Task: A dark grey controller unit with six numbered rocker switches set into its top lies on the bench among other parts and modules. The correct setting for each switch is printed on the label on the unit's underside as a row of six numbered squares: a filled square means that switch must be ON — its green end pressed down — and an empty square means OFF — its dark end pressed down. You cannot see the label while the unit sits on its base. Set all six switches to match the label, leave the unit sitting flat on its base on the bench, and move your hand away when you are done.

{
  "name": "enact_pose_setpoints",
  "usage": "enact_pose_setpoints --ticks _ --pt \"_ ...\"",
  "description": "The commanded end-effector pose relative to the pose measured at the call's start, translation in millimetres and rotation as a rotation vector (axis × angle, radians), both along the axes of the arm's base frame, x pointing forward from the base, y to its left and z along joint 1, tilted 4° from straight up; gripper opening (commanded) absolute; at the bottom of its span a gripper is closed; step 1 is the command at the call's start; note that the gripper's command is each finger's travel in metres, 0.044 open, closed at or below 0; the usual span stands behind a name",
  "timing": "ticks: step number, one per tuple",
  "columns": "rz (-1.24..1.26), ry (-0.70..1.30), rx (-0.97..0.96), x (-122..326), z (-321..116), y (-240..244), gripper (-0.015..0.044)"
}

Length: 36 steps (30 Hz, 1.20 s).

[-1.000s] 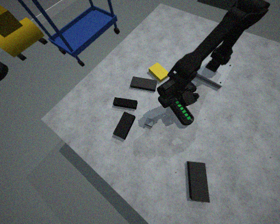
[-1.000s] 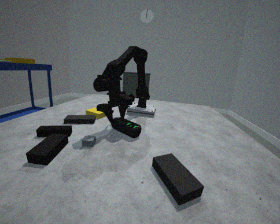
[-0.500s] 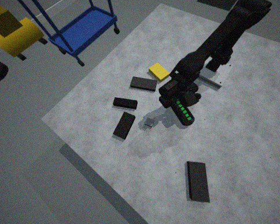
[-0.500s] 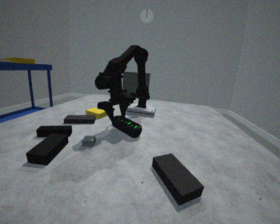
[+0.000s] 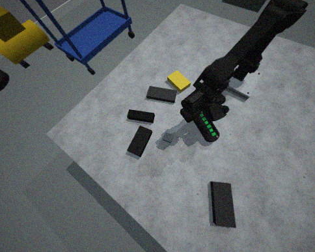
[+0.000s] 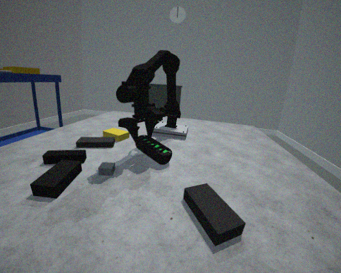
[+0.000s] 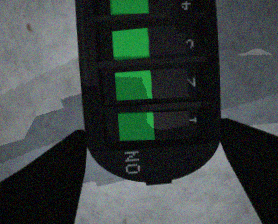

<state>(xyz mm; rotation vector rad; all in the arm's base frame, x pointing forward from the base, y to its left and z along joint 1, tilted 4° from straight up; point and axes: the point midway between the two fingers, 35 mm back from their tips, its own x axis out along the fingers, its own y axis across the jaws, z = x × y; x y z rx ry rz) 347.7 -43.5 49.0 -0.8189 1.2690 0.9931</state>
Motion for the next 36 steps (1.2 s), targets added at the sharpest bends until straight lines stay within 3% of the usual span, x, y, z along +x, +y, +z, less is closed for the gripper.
enact_pose_setpoints --ticks 1,36 --pt "-0.001 -0.003 -0.004 2.4 4.7 3.6 0.0336" --pt "0.002 0.025 -0.072 10.2 27.1 21.1 0.0336"
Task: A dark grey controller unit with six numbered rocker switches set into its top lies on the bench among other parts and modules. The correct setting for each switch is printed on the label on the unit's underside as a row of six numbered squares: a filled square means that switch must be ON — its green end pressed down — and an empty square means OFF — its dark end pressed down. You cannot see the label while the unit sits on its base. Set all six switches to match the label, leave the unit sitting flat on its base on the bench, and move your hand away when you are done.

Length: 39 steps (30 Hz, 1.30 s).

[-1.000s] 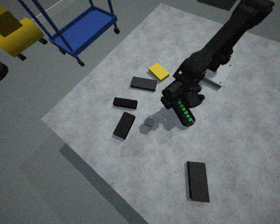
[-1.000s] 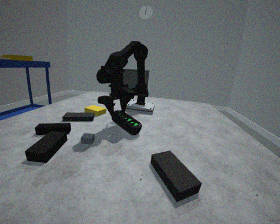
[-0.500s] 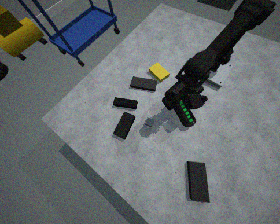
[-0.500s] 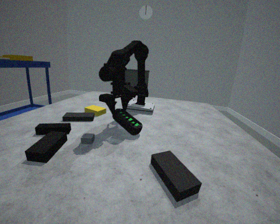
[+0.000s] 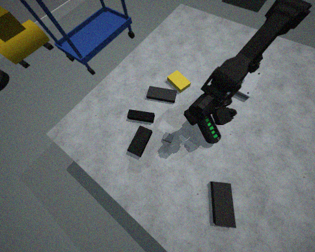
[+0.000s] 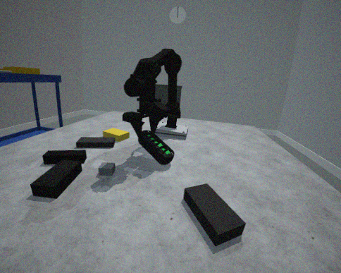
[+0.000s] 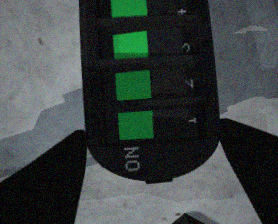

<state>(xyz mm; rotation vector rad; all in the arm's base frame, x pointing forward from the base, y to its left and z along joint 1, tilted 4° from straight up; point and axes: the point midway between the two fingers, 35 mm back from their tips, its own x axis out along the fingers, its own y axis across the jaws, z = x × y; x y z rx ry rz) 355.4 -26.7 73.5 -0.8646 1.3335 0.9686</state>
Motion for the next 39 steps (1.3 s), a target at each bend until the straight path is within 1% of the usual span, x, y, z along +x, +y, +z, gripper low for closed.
enact_pose_setpoints --ticks 1,39 --pt "-0.001 -0.002 -0.002 2.7 3.2 4.8 0.0336" --pt "0.002 0.028 -0.077 12.8 22.7 28.4 0.0336"
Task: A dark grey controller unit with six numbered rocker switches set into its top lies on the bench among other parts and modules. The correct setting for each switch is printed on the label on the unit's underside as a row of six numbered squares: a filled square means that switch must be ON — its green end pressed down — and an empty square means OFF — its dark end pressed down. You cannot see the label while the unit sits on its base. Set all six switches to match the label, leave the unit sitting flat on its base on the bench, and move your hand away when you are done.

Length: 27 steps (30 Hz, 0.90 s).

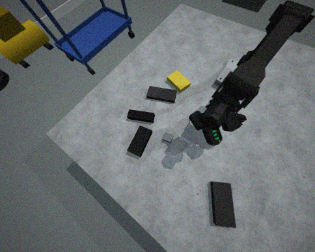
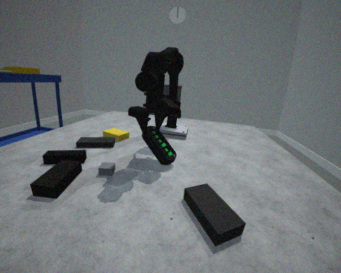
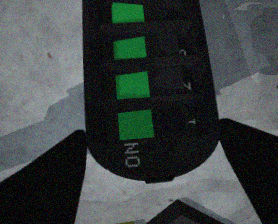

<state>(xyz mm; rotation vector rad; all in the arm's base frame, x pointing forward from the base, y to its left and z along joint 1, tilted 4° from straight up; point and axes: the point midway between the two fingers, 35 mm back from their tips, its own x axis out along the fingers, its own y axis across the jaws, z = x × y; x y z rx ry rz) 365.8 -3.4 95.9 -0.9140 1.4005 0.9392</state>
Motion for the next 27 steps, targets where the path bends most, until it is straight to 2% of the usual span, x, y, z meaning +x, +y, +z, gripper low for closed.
enact_pose_setpoints --ticks 1,27 --pt "0.0 0.002 -0.003 2.7 0.7 5.8 0.0336" --pt "0.001 0.023 -0.055 10.3 10.7 24.1 0.0336"
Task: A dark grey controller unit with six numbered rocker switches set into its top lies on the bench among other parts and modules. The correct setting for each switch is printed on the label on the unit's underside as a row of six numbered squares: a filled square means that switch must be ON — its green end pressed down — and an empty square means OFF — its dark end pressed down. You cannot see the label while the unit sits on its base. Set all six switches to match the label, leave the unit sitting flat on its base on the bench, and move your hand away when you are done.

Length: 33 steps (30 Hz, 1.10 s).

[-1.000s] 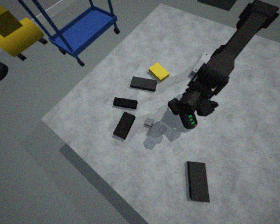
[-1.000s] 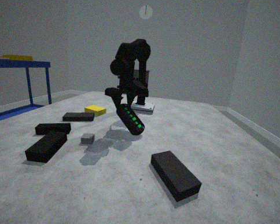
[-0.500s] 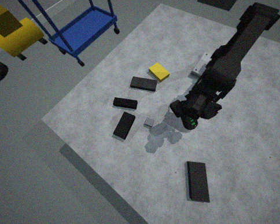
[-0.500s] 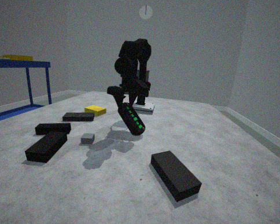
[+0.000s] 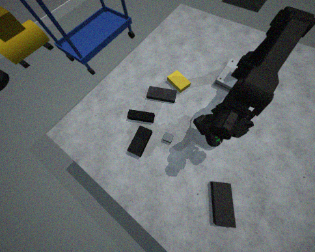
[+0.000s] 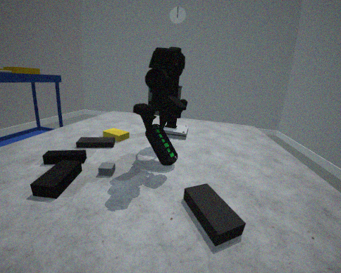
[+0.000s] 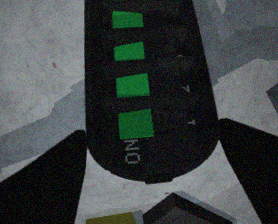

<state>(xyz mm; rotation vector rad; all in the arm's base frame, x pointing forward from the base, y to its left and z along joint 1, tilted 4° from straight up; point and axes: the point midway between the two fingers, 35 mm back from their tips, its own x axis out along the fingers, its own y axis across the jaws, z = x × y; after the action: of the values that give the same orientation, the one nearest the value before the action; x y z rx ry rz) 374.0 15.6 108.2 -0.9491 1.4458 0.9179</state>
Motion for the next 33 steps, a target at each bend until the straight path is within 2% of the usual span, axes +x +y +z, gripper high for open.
enact_pose_setpoints --ticks 1,33 --pt "-0.001 0.006 -0.004 2.4 -1.3 5.8 0.0336" --pt "0.001 0.031 -0.067 12.3 7.7 30.0 0.0336"
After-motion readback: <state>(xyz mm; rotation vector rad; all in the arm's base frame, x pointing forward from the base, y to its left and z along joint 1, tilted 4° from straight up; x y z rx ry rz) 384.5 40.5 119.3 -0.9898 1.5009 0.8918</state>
